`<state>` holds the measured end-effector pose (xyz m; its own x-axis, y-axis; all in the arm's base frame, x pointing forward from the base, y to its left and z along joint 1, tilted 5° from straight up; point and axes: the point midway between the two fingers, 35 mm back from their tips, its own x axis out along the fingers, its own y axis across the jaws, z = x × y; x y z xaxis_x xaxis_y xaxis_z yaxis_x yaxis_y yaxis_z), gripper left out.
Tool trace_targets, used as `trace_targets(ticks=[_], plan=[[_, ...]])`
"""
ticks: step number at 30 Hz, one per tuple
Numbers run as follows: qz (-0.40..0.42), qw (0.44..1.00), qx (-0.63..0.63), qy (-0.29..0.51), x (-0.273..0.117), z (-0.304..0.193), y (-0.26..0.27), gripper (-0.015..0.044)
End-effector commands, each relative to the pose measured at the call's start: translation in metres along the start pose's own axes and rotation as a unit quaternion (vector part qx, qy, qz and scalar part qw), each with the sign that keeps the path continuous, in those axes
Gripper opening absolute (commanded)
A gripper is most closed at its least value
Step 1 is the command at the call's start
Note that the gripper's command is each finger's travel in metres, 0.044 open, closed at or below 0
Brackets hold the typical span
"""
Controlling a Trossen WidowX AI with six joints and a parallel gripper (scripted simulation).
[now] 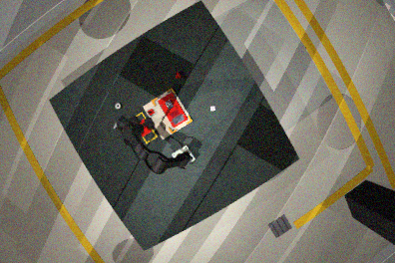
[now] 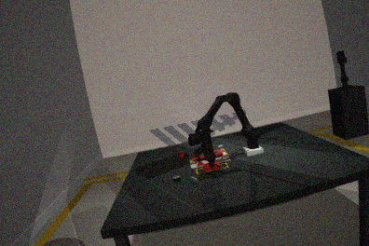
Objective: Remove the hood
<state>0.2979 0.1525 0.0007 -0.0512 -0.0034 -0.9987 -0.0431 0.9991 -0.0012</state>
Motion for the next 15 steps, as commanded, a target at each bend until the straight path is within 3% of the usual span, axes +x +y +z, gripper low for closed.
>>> trace_targets(ticks=[1, 6, 15], plan=[[0.002, 1.000, 0.000, 0.000, -0.014, 0.002, 0.001, 0.0440], [0.005, 1.000, 0.000, 0.004, -0.068, 0.002, -0.001, 0.0440], [0.005, 1.000, 0.000, 0.004, -0.071, 0.002, -0.001, 0.0440]])
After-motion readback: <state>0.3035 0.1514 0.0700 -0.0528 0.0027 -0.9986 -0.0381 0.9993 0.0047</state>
